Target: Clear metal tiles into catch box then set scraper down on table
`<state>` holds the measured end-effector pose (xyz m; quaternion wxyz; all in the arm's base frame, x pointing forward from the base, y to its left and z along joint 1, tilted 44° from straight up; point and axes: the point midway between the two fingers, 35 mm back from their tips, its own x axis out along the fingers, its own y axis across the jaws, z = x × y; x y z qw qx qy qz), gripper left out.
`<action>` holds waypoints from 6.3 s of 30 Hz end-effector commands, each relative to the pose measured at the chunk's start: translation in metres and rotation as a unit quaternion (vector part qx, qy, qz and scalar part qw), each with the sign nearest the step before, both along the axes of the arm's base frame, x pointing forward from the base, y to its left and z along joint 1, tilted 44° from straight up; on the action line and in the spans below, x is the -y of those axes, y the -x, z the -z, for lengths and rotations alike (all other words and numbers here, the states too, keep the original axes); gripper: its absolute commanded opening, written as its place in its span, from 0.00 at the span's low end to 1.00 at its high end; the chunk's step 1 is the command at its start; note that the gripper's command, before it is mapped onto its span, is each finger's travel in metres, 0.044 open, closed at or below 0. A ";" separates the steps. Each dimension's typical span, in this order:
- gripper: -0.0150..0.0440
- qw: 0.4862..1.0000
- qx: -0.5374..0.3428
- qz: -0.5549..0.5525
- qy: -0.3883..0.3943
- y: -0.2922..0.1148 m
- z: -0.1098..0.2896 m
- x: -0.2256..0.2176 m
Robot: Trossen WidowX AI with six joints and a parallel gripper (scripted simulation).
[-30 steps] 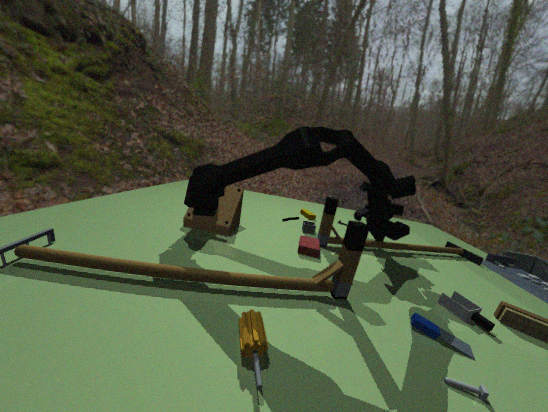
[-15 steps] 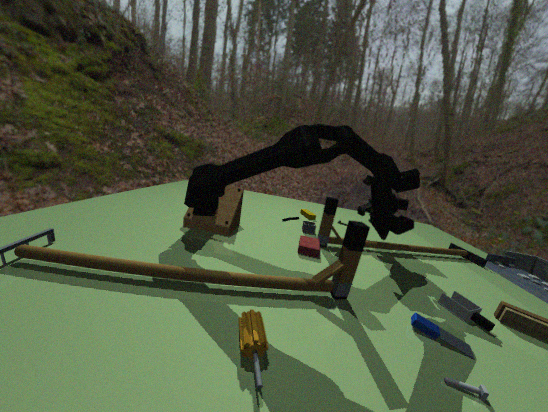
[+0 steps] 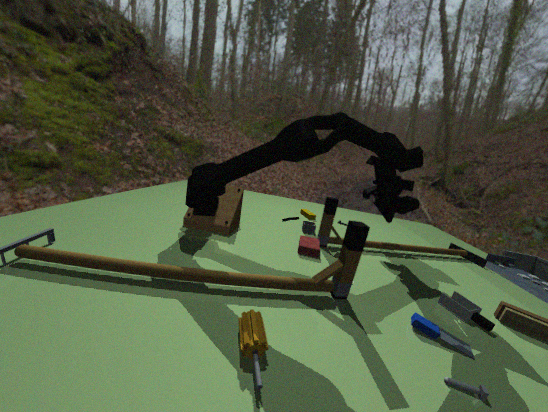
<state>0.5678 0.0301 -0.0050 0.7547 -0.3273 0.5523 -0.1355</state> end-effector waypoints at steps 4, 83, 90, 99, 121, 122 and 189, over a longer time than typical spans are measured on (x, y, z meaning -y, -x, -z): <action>0.25 1.000 0.011 0.004 -0.002 0.000 -0.015 -0.015; 0.25 0.999 0.006 0.027 0.018 0.013 0.060 0.055; 0.25 0.999 0.006 0.027 0.018 0.013 0.055 0.060; 0.25 0.999 0.006 0.027 0.018 0.012 0.049 0.067; 0.25 0.999 0.017 0.026 0.011 0.003 0.002 0.012; 0.25 0.999 0.017 0.027 0.011 0.002 0.000 0.009; 0.25 0.999 0.020 0.027 0.009 0.003 -0.017 -0.007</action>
